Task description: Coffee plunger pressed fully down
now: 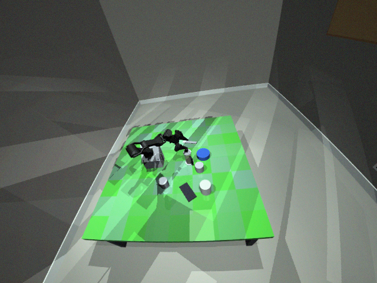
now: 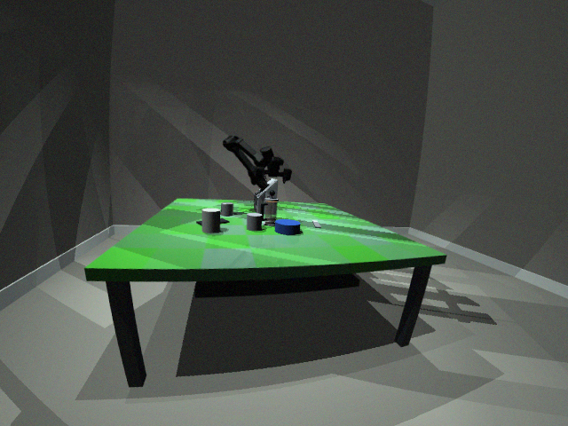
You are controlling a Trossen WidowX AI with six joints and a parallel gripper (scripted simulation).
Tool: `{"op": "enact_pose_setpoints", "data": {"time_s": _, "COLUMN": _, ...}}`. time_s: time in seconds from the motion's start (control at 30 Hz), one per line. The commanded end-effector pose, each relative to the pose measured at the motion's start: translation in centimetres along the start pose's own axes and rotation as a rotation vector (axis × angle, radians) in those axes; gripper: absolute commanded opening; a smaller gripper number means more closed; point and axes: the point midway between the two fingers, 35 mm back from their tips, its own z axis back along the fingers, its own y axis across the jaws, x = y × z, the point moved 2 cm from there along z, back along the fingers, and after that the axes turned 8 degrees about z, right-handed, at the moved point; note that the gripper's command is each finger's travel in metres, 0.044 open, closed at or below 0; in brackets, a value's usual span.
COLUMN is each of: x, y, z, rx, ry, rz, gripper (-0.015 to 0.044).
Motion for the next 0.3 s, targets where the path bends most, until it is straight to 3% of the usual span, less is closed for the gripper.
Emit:
{"op": "enact_pose_setpoints", "data": {"time_s": 0.0, "x": 1.30, "y": -0.99, "z": 2.54, "rx": -0.013, "ry": 0.002, "rz": -0.006, "gripper": 0.0440}}
{"op": "enact_pose_setpoints", "data": {"time_s": 0.27, "x": 1.25, "y": -0.95, "z": 2.51, "rx": -0.013, "ry": 0.002, "rz": -0.006, "gripper": 0.0440}}
